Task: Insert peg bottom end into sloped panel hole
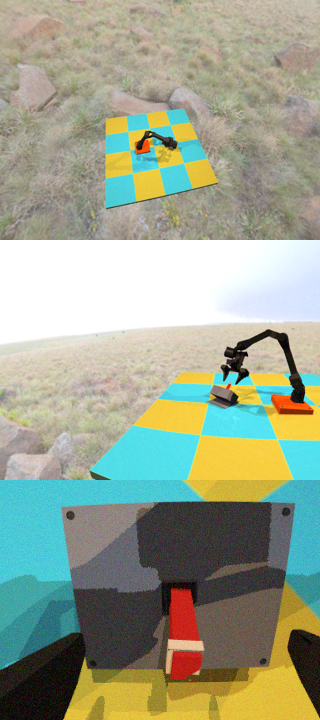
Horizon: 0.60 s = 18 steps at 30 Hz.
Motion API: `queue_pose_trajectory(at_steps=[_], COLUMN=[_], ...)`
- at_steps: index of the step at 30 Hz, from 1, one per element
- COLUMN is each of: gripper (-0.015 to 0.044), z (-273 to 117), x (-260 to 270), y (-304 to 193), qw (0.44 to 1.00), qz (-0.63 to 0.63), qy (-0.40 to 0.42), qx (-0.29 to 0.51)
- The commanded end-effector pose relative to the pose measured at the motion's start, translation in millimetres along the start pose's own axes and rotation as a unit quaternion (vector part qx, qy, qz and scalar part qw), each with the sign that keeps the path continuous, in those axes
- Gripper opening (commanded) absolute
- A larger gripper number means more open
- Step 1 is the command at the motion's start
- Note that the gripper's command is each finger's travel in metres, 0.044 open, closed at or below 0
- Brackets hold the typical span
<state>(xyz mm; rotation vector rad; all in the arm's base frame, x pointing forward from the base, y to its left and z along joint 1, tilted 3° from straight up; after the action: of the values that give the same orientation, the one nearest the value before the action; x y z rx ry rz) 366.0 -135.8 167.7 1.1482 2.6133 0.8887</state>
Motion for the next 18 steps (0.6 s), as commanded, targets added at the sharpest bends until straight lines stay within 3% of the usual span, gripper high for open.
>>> queue_pose_trajectory(at_steps=[1,18], gripper=[0.0440,0.0440], z=[-10,-46], x=[-1,-1], y=[1,-1], qw=[1.000,1.000], qz=[-0.002,-0.002], qy=[-0.002,-0.002], qx=[-0.003,-0.003])
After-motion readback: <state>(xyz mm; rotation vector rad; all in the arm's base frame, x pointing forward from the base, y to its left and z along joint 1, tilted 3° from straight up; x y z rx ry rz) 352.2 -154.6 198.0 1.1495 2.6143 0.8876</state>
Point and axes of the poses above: the point midway between the two fingers, 35 mm back from their tips, its own z axis out along the fingers, its own x axis across the jaws, y = z × x, the point moved 9 cm from there along -z, back along the fingers, and after that the axes turned 8 degrees about z, right-handed, at the moved point
